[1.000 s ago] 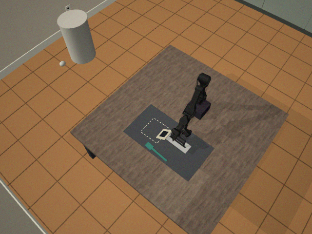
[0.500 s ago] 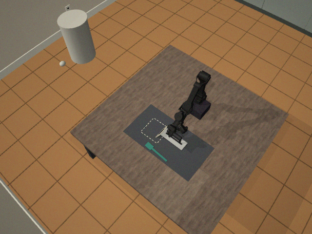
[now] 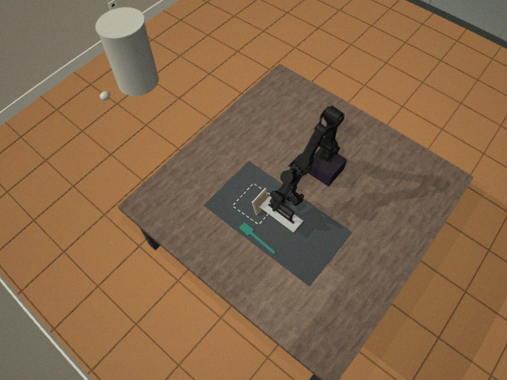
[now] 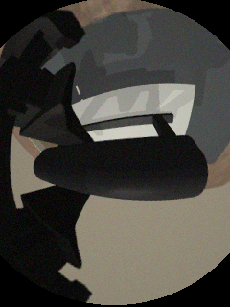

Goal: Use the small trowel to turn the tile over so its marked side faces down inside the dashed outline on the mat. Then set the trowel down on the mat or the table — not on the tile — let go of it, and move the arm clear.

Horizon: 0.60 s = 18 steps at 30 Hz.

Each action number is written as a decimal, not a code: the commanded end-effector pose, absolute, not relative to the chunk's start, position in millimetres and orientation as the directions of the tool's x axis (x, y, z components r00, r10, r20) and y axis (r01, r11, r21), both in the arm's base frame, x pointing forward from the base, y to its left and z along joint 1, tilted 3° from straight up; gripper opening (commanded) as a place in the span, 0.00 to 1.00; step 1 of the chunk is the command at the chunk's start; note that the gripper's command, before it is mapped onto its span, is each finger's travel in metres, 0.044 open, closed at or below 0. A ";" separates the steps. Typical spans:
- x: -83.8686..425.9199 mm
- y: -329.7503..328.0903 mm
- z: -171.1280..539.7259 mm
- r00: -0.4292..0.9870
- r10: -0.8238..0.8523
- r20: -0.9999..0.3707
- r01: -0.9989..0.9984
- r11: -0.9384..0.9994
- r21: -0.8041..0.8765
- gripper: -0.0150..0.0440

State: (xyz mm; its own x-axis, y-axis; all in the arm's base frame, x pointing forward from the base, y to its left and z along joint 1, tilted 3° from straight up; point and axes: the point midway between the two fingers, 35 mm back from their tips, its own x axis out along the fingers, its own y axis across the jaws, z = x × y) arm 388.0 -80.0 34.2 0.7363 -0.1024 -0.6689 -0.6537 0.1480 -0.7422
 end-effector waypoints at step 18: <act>402.1 -22.5 73.2 0.753 -0.098 -0.651 -0.636 0.145 -0.758 0.25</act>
State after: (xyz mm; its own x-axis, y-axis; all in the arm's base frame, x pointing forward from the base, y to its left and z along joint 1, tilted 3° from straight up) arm 399.4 -21.4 66.2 0.7434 -0.0867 -0.6632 -0.6505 0.1363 -0.7471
